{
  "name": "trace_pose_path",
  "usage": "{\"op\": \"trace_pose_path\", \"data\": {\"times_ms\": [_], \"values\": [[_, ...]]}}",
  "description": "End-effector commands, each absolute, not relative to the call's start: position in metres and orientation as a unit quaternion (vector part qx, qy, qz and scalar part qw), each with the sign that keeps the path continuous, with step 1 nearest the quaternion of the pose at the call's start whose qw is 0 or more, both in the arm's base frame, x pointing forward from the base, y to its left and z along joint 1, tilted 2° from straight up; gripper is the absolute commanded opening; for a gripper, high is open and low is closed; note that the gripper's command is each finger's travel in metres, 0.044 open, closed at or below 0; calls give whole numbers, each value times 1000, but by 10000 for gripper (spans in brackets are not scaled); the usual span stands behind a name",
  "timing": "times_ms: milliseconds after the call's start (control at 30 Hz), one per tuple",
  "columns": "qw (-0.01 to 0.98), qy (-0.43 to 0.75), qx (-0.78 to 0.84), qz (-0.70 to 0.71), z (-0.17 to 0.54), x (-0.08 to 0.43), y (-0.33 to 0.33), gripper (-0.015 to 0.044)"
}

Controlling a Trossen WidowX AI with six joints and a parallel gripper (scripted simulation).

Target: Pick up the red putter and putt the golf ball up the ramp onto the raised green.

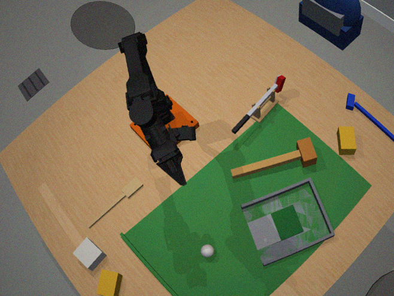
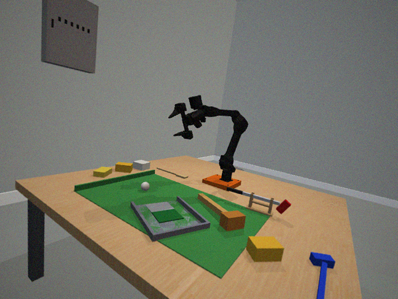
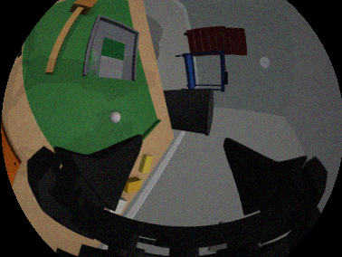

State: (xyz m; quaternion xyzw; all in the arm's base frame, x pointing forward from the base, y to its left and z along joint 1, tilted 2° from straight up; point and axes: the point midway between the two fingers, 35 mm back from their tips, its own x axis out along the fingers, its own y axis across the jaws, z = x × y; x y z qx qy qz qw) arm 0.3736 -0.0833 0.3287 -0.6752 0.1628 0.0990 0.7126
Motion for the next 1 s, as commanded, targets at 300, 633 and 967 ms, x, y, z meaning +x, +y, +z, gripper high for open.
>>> {"op": "trace_pose_path", "data": {"times_ms": [300, 633, 967], "values": [[672, 236, -559, 424, 193, 344, 94, 440], [511, 348, -503, 605, 116, 234, 187, 440], [478, 368, -499, 623, 108, 213, 191, 440]]}}
